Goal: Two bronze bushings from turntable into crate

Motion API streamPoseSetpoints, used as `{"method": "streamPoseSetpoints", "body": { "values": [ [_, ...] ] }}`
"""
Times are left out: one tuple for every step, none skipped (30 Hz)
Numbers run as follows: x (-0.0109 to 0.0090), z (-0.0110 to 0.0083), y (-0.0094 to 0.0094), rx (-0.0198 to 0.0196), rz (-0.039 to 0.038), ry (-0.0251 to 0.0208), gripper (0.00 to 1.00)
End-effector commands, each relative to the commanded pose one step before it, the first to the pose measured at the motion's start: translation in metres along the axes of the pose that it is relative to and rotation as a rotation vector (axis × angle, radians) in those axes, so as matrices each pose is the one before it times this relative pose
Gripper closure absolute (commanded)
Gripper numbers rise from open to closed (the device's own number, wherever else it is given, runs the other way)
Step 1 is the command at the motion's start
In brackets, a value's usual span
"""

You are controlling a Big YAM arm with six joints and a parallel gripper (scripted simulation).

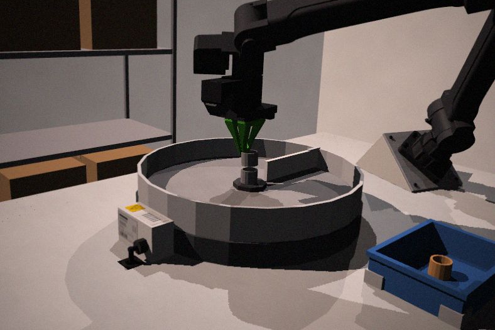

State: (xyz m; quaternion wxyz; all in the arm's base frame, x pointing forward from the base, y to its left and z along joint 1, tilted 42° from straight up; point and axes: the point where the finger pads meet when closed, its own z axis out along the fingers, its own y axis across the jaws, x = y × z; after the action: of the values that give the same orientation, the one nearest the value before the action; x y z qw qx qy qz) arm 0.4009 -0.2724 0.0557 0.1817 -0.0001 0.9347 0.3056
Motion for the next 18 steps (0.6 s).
{"method": "streamPoseSetpoints", "body": {
  "values": [
    [0.00215, -0.00532, -0.00327, 0.00896, 0.01678, -0.01396, 1.00],
    [0.00000, 0.00000, 0.00000, 0.00000, 0.00000, 0.00000, 1.00],
    [0.00000, 0.00000, 0.00000, 0.00000, 0.00000, 0.00000, 1.00],
    [0.00000, 0.00000, 0.00000, 0.00000, 0.00000, 0.00000, 1.00],
    [0.00000, 0.00000, 0.00000, 0.00000, 0.00000, 0.00000, 1.00],
    [0.00000, 0.00000, 0.00000, 0.00000, 0.00000, 0.00000, 1.00],
    [0.00000, 0.00000, 0.00000, 0.00000, 0.00000, 0.00000, 1.00],
    [0.00000, 0.00000, 0.00000, 0.00000, 0.00000, 0.00000, 1.00],
    [-0.00013, 0.00000, 0.00015, 0.00009, -0.00022, -0.00001, 1.00],
    [0.00000, 0.00000, 0.00000, 0.00000, 0.00000, 0.00000, 1.00],
    [0.00000, 0.00000, 0.00000, 0.00000, 0.00000, 0.00000, 1.00],
    [-0.00073, 0.00002, 0.00084, 0.00052, -0.00130, -0.00004, 1.00],
    [-0.00150, 0.00004, 0.00174, 0.00107, -0.00475, -0.00009, 1.00],
    [-0.00210, 0.00005, 0.00244, 0.00147, -0.00664, -0.00014, 1.00],
    [-0.00231, 0.00006, 0.00269, 0.00170, -0.00735, -0.00006, 1.00],
    [-0.00168, 0.00061, 0.00201, 0.00058, -0.00542, 0.00076, 1.00],
    [-0.00040, 0.00033, 0.00041, 0.00012, -0.00109, 0.00008, 1.00],
    [0.00054, -0.00077, -0.00052, 0.00053, 0.00228, -0.00102, 1.00]
  ]
}}
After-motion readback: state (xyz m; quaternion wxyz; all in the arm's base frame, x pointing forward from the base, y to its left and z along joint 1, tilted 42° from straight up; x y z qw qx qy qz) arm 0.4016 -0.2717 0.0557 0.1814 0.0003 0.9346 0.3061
